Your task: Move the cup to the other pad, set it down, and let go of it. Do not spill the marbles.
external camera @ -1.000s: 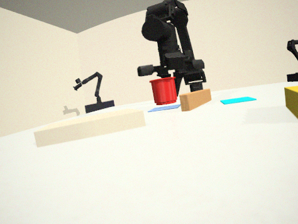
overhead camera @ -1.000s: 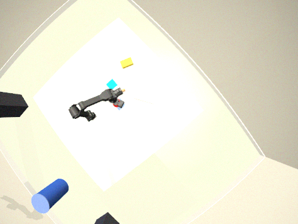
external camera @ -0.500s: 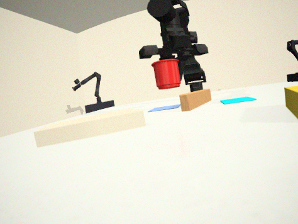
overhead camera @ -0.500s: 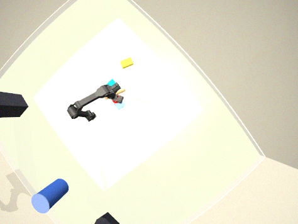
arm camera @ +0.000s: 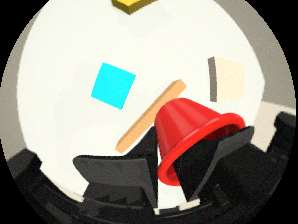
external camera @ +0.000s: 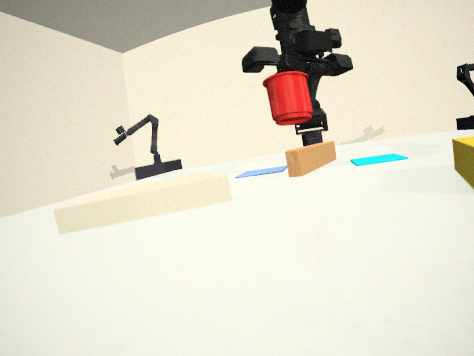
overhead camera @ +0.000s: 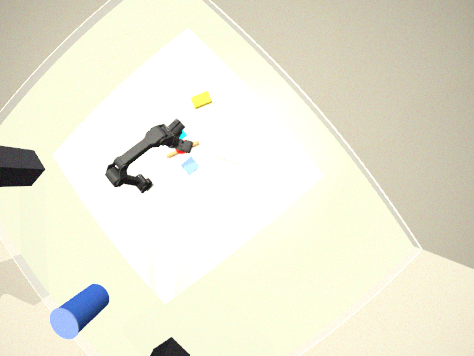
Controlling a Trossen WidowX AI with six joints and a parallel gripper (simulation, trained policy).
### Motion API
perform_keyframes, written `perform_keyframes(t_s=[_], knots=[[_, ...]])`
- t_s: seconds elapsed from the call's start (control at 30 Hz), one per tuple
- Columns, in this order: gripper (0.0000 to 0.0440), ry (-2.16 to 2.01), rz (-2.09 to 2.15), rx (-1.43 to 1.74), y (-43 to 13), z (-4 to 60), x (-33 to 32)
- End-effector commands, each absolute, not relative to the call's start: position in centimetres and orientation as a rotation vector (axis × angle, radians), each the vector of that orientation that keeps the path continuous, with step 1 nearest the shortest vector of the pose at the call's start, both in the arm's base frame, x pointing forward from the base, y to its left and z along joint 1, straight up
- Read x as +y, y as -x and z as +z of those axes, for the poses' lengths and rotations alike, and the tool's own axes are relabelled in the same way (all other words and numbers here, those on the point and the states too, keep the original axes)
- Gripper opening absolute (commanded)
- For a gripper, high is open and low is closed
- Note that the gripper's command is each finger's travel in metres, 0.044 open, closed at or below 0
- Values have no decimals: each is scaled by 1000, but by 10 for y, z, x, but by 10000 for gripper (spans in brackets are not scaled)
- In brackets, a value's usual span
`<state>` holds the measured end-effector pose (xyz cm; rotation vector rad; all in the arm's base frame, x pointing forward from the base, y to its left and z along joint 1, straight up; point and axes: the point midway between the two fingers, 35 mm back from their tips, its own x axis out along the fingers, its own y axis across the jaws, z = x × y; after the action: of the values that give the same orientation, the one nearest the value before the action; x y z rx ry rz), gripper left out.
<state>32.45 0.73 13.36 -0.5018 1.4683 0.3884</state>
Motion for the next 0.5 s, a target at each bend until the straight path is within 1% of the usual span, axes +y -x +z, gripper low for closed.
perform_keyframes(t_s=[0.0,0.47], knots=[[0,505,399,1449,-330,135,18],[0,559,457,1375,-342,132,71]])
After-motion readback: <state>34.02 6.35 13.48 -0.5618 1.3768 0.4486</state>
